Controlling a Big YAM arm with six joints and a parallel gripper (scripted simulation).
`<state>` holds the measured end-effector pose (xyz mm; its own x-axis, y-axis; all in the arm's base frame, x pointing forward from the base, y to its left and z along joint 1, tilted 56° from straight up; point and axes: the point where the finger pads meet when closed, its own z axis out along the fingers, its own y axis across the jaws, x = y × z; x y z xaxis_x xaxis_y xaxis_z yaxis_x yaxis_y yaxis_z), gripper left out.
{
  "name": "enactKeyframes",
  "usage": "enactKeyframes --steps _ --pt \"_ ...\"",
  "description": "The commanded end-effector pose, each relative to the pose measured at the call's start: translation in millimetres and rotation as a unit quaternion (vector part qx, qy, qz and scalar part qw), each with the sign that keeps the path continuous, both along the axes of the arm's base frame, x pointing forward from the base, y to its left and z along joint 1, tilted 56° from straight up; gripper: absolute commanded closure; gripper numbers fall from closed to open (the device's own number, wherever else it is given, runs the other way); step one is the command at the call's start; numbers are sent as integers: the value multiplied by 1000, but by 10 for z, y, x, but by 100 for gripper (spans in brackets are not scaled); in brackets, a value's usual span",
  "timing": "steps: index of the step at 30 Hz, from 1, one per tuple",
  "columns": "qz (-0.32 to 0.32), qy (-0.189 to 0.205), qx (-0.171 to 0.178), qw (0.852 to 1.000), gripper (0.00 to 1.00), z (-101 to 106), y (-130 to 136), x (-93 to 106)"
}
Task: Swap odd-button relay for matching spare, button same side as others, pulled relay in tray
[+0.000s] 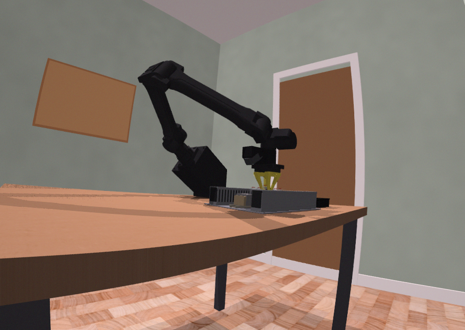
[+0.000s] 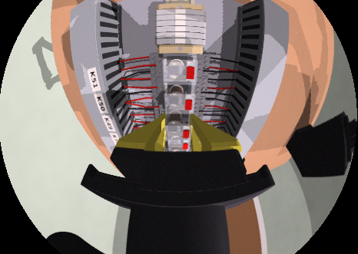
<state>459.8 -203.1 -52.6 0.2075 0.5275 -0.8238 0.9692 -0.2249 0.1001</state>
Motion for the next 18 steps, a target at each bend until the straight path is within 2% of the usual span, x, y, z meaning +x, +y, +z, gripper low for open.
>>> enactKeyframes --steps 1,18 --pt "-8 2 -3 1000 100 -32 -113 -9" --pt "-8 6 -2 1000 100 -59 -112 -53"
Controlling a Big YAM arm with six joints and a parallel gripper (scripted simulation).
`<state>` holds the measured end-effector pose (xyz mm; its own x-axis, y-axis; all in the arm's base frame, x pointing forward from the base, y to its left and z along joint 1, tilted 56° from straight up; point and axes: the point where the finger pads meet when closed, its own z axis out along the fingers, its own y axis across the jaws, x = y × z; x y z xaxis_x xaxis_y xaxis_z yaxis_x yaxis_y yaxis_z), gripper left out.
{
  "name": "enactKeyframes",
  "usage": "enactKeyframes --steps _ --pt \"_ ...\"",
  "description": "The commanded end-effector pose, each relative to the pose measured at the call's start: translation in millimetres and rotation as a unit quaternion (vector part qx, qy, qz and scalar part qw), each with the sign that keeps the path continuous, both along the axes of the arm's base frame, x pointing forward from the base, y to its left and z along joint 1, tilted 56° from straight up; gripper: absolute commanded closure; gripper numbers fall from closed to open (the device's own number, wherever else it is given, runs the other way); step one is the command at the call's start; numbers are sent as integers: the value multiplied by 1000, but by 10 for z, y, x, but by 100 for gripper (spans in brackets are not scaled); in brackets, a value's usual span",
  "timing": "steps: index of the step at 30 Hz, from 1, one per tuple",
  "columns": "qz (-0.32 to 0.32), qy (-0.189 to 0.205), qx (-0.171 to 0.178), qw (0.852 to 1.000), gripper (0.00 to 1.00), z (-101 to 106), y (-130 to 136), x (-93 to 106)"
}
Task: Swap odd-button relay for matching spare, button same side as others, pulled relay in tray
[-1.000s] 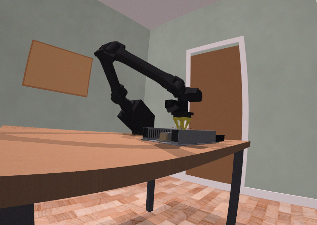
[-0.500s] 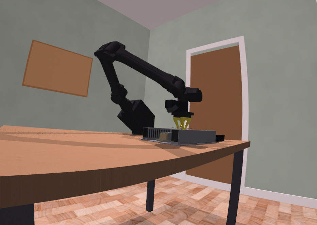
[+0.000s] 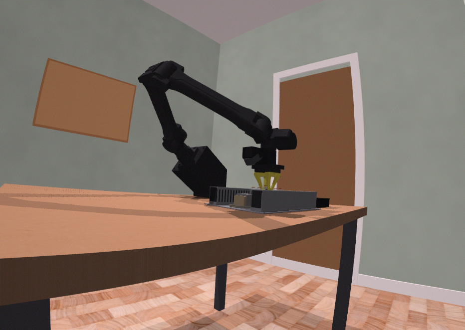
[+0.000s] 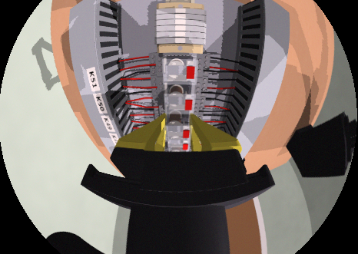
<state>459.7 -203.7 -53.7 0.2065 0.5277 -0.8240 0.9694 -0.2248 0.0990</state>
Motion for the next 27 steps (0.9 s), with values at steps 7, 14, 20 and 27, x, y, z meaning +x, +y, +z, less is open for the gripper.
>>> enactKeyframes --steps 7,14,20,27 --pt "-8 6 -2 1000 100 -49 -104 -56" --pt "-8 4 -2 1000 100 -41 -107 -39" --pt "-8 3 -2 1000 100 -36 -109 -27" --pt "-8 2 -3 1000 100 -32 -110 -18"
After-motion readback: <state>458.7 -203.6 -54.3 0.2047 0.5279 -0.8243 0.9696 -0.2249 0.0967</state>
